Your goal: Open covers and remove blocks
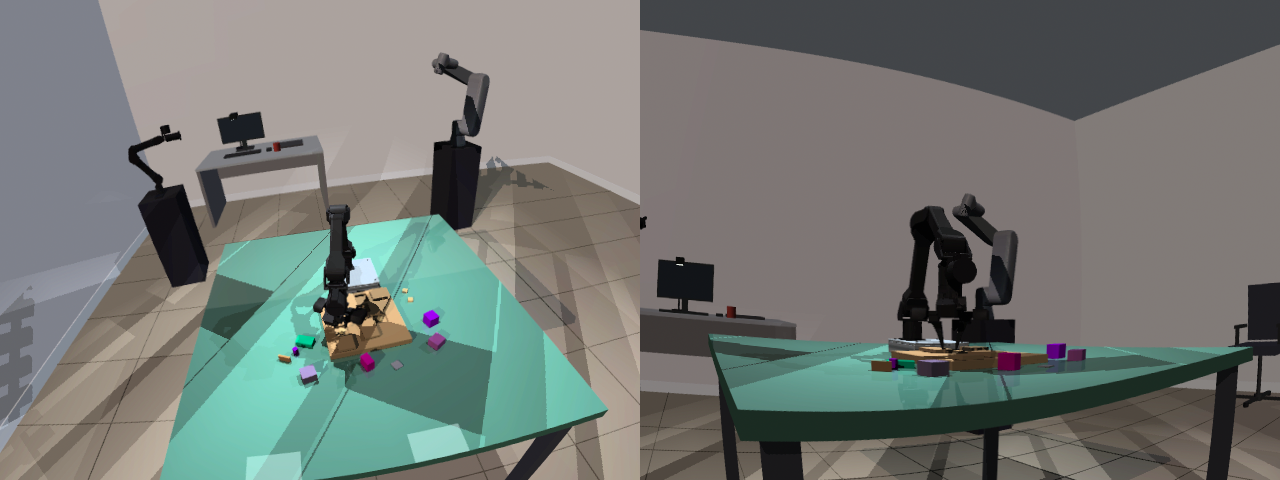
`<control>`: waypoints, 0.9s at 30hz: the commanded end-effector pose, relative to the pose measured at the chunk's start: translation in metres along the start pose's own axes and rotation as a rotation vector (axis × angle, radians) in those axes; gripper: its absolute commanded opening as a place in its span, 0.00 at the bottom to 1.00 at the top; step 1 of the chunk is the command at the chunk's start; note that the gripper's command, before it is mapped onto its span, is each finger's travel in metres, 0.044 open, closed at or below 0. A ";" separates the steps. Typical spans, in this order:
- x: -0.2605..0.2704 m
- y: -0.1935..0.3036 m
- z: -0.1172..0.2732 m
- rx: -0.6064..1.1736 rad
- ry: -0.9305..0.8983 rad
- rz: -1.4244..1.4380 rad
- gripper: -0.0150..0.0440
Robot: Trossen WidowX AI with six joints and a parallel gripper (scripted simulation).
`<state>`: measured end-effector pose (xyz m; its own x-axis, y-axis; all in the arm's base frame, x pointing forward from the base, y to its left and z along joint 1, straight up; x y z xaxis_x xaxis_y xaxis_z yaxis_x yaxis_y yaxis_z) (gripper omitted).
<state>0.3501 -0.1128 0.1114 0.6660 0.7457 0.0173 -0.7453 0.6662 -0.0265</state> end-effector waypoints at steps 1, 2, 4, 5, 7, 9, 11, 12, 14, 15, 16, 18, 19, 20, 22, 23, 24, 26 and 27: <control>0.000 0.000 -0.004 -0.001 0.002 -0.001 0.50; 0.000 0.000 -0.005 -0.001 0.003 -0.001 0.50; 0.000 0.000 -0.007 -0.001 0.003 -0.001 0.50; -0.001 0.000 -0.008 -0.001 0.003 -0.001 0.50; -0.001 0.000 -0.010 -0.001 0.003 -0.001 0.50; -0.001 0.000 -0.012 -0.001 0.003 -0.001 0.50; -0.001 0.000 -0.014 -0.001 0.003 -0.001 0.50; -0.001 0.000 -0.015 -0.001 0.003 -0.001 0.50; -0.001 0.000 -0.015 -0.001 0.003 -0.001 0.50; -0.001 0.000 -0.015 -0.001 0.003 -0.001 0.50; -0.001 0.000 -0.016 -0.001 0.003 -0.001 0.50; -0.001 0.000 -0.016 -0.001 0.003 -0.001 0.50; -0.001 0.000 -0.017 -0.001 0.003 -0.001 0.50; -0.001 0.000 -0.018 -0.001 0.003 -0.001 0.50; -0.001 0.000 -0.019 -0.001 0.003 -0.001 0.50; -0.001 0.000 -0.020 -0.001 0.003 -0.001 0.50; -0.001 0.000 -0.021 -0.001 0.003 -0.001 0.50; -0.001 0.000 -0.023 -0.001 0.003 -0.001 0.50; -0.001 0.000 -0.024 -0.001 0.003 -0.001 0.50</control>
<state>0.3504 -0.1134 0.0903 0.6669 0.7449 0.0171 -0.7445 0.6671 -0.0259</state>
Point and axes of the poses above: the point midway between the two fingers, 35 mm back from their tips, its own z axis back along the fingers, its own x axis across the jaws, y = z × x, the point moved 7 cm from there along z, back along the fingers, and after that the axes turned 2 degrees about -z, right-handed, at the moved point
